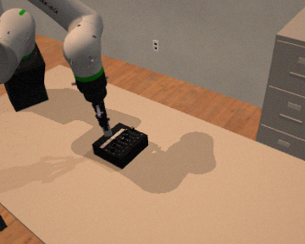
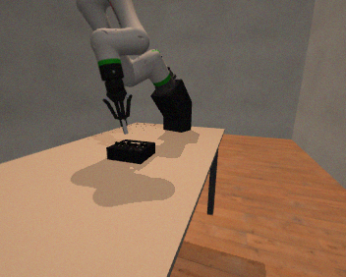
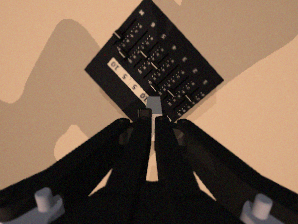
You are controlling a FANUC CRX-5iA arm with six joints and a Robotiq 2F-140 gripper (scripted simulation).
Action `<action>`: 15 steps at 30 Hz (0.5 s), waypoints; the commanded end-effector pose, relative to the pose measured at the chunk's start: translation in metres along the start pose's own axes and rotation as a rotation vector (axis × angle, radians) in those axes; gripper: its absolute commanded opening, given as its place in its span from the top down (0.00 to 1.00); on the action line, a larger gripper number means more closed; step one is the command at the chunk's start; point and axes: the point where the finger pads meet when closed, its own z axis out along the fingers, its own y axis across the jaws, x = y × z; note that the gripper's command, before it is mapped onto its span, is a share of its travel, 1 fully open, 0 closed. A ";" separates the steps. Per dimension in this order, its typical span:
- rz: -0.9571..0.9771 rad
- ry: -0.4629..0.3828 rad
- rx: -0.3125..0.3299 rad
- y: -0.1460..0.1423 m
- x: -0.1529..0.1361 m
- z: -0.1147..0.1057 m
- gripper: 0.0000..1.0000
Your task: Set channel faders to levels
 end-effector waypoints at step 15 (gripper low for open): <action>0.780 -0.026 -0.179 -0.001 -0.001 0.000 1.00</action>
